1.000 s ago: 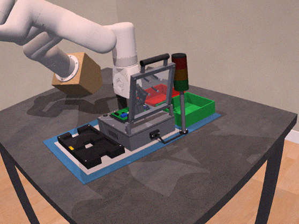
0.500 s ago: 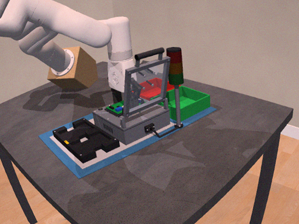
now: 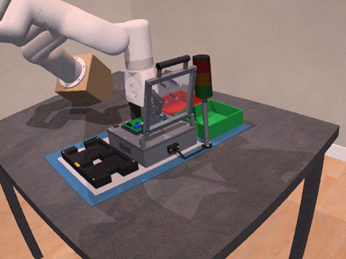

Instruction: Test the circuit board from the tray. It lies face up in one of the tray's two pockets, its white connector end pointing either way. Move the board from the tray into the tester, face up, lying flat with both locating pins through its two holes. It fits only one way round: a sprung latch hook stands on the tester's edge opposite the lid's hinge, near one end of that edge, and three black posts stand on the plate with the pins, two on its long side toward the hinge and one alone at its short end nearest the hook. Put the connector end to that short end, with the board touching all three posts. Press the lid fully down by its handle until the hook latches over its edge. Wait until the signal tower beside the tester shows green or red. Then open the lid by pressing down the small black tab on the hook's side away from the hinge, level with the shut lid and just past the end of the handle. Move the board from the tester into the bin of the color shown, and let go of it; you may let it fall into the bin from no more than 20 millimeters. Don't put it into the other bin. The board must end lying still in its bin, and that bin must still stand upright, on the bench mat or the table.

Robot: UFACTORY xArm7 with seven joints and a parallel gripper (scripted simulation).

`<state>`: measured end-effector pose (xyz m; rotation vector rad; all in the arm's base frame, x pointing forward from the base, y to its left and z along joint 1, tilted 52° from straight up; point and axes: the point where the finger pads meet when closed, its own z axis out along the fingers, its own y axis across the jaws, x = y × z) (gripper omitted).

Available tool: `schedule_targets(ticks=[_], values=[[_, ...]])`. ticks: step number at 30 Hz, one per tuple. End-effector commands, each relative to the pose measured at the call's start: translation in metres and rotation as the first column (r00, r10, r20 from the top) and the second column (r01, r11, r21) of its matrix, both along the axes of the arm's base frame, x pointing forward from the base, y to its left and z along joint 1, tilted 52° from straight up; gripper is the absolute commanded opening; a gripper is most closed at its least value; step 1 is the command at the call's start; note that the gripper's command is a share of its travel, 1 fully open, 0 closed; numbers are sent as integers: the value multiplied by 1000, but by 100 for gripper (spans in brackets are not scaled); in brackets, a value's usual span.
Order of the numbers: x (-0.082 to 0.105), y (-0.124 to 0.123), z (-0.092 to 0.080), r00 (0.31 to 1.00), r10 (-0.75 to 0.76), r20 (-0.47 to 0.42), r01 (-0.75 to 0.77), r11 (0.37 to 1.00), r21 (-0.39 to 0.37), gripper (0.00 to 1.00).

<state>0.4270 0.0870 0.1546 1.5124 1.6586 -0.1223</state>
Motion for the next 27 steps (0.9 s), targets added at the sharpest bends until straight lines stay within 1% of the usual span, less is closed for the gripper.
schedule_targets(ticks=[1, 5, 10, 19, 21, 24, 27], values=[[-1, 4, 3, 1000, 4, 2, -4, 1000, 1, 100], [-4, 6, 6, 1000, 4, 2, -4, 1000, 1, 100], [-15, 19, 19, 1000, 4, 2, -4, 1000, 1, 100], [-49, 58, 60, 1000, 4, 2, -4, 1000, 1, 100], [-49, 58, 60, 1000, 4, 2, -4, 1000, 1, 100], [-67, 78, 81, 1000, 4, 2, -4, 1000, 1, 100], [-76, 88, 92, 1000, 4, 2, -4, 1000, 1, 100]])
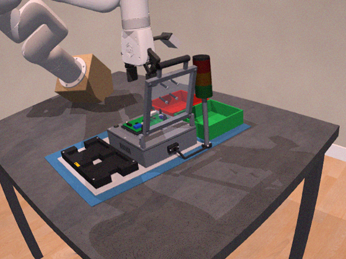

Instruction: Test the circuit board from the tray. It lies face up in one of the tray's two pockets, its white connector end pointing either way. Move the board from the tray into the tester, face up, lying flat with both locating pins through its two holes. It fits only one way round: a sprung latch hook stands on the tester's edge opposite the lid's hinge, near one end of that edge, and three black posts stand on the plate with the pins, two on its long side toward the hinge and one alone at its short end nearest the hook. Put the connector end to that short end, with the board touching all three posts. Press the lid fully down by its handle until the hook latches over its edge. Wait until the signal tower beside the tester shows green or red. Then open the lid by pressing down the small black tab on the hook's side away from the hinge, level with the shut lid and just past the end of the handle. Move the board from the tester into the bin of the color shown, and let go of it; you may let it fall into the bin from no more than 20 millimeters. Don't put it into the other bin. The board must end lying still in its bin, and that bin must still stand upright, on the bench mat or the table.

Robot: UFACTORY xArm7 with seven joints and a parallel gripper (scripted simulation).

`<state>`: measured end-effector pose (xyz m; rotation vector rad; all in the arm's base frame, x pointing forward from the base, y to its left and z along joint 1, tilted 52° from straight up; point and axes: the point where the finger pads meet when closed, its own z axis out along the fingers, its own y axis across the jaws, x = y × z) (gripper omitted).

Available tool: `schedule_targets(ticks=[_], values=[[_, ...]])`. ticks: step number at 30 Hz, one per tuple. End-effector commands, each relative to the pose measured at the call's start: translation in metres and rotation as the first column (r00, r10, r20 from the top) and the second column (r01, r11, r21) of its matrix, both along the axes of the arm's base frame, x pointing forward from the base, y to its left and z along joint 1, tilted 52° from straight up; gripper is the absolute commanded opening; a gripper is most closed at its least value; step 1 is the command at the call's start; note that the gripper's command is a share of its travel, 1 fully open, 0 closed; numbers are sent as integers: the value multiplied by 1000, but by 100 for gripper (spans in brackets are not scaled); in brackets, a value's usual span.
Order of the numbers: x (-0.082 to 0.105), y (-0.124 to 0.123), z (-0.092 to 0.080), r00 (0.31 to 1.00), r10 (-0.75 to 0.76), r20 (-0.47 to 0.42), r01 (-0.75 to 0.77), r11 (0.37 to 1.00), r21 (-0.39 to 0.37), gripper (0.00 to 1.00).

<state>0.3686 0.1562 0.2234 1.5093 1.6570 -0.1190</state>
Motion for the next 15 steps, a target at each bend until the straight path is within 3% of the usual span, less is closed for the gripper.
schedule_targets(ticks=[1, 9, 15], values=[[-22, 24, 29, 1000, 2, -1, -2, 1000, 2, 100], [-55, 61, 68, 1000, 2, -1, -2, 1000, 2, 100], [-66, 74, 82, 1000, 2, -1, -2, 1000, 2, 100]])
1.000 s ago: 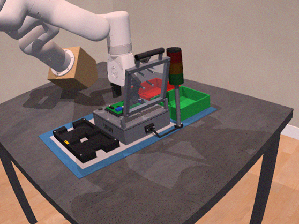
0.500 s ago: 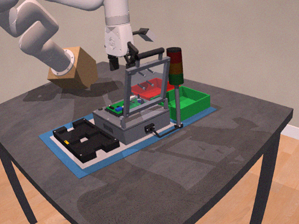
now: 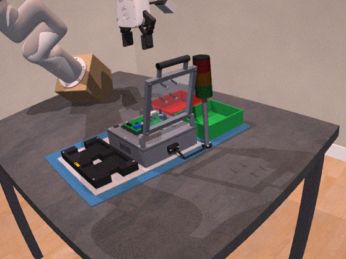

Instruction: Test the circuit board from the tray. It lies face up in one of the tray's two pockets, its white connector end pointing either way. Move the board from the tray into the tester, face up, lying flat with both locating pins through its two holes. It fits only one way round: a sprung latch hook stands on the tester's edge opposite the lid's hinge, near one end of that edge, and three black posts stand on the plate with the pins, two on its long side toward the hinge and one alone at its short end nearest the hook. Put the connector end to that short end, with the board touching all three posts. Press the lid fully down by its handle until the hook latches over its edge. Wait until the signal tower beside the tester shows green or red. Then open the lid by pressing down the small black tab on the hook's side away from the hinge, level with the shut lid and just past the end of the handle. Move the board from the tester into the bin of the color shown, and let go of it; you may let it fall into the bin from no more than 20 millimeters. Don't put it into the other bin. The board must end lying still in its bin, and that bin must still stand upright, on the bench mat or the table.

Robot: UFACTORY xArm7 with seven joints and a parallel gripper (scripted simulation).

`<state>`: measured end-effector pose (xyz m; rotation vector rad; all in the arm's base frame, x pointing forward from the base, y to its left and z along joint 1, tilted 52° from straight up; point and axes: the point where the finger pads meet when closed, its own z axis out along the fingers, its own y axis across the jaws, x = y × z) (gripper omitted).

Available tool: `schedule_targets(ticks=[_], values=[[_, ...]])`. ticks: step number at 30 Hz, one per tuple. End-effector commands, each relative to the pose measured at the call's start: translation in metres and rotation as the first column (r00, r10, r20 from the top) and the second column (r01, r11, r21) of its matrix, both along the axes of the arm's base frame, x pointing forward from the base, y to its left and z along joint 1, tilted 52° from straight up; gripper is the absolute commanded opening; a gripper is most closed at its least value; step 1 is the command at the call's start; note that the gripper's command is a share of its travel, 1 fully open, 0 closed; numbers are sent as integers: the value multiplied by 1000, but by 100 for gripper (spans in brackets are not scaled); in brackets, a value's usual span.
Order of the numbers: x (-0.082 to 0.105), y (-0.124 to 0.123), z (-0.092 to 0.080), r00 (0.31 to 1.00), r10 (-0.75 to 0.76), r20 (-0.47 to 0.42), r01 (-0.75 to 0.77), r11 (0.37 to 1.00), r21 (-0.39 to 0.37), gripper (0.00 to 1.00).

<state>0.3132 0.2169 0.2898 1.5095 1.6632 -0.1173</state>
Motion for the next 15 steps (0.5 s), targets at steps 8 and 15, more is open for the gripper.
schedule_targets(ticks=[8, 15], values=[[-18, 21, 23, 1000, -2, 2, 2, 1000, -1, 100], [-18, 21, 23, 1000, -2, 2, 2, 1000, -1, 51]])
